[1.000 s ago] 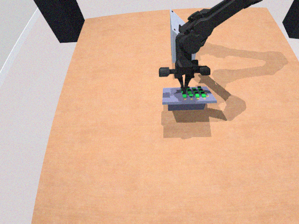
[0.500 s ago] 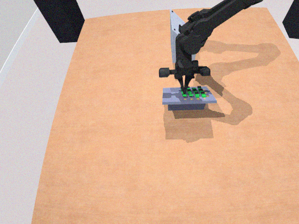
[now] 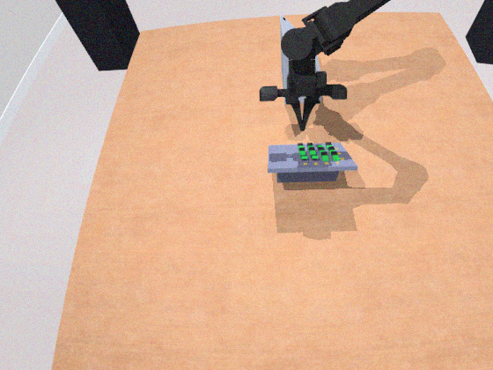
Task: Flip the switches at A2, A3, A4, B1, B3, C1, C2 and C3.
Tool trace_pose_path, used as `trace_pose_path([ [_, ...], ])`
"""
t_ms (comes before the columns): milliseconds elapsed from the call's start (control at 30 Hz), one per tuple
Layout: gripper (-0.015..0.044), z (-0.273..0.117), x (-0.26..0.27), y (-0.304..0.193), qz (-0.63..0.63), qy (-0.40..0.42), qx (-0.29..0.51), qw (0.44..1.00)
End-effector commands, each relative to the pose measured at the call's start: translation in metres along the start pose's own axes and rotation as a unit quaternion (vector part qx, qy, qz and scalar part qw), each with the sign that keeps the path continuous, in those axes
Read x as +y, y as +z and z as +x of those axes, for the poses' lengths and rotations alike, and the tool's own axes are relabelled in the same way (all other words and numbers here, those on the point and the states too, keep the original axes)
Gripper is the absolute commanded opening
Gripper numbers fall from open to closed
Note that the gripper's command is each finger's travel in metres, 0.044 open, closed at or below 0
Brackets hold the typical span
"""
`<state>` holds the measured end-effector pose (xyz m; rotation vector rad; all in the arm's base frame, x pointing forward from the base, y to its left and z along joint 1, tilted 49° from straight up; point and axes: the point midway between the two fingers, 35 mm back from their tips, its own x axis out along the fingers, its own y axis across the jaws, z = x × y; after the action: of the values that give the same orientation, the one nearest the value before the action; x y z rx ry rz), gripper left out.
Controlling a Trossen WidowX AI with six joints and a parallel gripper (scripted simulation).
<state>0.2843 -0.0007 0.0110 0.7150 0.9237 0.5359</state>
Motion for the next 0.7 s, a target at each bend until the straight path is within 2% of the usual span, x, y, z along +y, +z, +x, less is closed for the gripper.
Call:
trace_pose_path([
  [0, 0.0, -0.006, 0.004, 0.0, -0.002, 0.004, 0.001, 1.0],
  [333, 0.0, -0.006, 0.072, -0.037, -0.001, 0.004, 0.002, 1.0],
  [500, 0.0, -0.005, 0.076, -0.04, 0.0, 0.005, 0.001, 1.0],
  [667, 0.0, 0.024, 0.076, -0.041, -0.001, 0.005, -0.009, 1.0],
])
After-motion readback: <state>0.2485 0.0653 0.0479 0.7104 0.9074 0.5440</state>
